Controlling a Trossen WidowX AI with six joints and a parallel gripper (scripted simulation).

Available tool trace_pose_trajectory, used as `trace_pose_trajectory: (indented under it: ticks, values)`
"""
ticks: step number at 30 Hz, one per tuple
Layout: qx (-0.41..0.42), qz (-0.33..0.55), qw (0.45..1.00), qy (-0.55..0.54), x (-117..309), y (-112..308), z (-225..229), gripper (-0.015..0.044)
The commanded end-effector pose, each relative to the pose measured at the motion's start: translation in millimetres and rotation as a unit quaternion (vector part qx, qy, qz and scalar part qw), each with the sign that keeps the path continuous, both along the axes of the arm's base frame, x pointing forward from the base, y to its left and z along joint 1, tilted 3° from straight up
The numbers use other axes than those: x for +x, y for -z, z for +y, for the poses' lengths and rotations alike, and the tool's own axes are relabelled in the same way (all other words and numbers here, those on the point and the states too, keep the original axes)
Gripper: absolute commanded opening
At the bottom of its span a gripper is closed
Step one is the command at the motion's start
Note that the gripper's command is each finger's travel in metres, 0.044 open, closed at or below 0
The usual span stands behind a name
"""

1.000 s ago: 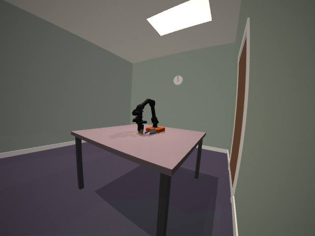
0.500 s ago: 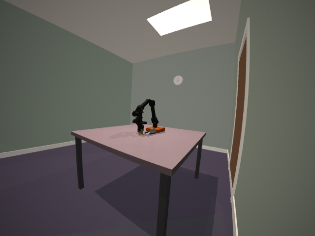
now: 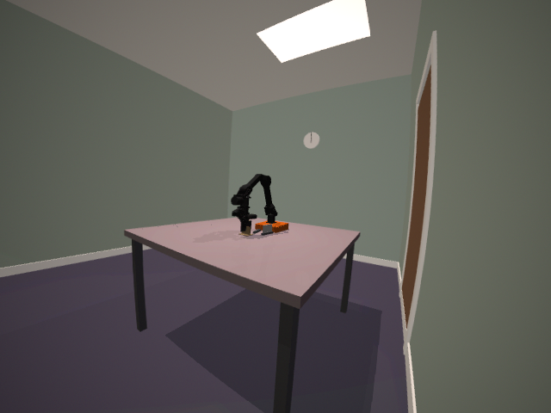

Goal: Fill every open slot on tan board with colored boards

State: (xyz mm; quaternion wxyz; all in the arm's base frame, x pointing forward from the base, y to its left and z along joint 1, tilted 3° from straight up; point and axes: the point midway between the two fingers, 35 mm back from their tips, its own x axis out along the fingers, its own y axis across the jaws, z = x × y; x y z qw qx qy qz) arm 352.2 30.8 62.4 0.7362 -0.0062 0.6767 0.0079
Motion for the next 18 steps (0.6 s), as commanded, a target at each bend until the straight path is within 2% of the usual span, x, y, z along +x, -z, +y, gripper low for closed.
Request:
trace_pose_trajectory:
  ticks: [1,18]
  values:
    - [0.002,0.002,1.000,0.002,-0.8,3.4,0.4,0.0000]
    - [0.002,0.002,1.000,0.002,0.0,14.3,0.4,0.0000]
